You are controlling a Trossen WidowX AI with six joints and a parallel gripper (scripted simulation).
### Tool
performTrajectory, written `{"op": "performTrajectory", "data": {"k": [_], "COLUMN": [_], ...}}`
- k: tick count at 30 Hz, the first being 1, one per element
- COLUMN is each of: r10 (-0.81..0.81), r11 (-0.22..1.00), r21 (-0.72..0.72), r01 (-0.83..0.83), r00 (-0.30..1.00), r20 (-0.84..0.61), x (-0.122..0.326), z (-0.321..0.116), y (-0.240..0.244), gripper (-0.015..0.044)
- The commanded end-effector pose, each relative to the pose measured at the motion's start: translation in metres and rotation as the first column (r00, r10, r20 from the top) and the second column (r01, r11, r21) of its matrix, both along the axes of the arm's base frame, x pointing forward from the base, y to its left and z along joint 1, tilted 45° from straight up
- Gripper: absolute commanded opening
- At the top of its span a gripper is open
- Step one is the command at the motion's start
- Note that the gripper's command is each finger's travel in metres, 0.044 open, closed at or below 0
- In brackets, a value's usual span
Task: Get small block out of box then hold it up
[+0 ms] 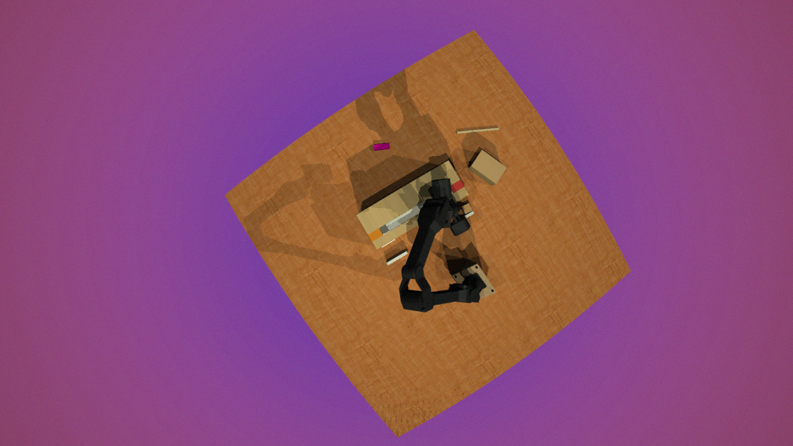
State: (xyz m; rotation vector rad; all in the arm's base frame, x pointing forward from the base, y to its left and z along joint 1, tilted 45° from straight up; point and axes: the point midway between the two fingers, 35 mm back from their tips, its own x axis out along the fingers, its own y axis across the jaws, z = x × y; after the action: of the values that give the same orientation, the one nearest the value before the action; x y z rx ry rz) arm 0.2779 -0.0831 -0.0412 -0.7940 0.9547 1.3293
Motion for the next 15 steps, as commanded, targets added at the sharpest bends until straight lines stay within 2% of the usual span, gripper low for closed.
{"op": "performTrajectory", "data": {"k": [1,6,7,10,12,15], "r10": [-0.005,-0.019,-0.036,-0.269,-0.454,-0.678], "r11": [1.000,1.000,0.999,0.963,0.888,0.711], "r21": [-0.012,-0.015,-0.013,0.005,0.003,-0.033], "r01": [0.006,0.019,0.036,0.270,0.460,0.702], "r00": [1.000,0.999,0.999,0.960,0.876,0.673], "r20": [0.017,0.029,0.022,-0.075,-0.164,-0.296], "x": [0.001,0.003,0.003,-0.001,-0.004,-0.009], "z": [0.027,0.028,0.028,0.026,0.024,0.021], "y": [-0.024,-0.027,-0.027,-0.031,-0.034,-0.038], "gripper": [0.0400,0.0400,0.0374,0.0295,0.0285,0.0285]}}
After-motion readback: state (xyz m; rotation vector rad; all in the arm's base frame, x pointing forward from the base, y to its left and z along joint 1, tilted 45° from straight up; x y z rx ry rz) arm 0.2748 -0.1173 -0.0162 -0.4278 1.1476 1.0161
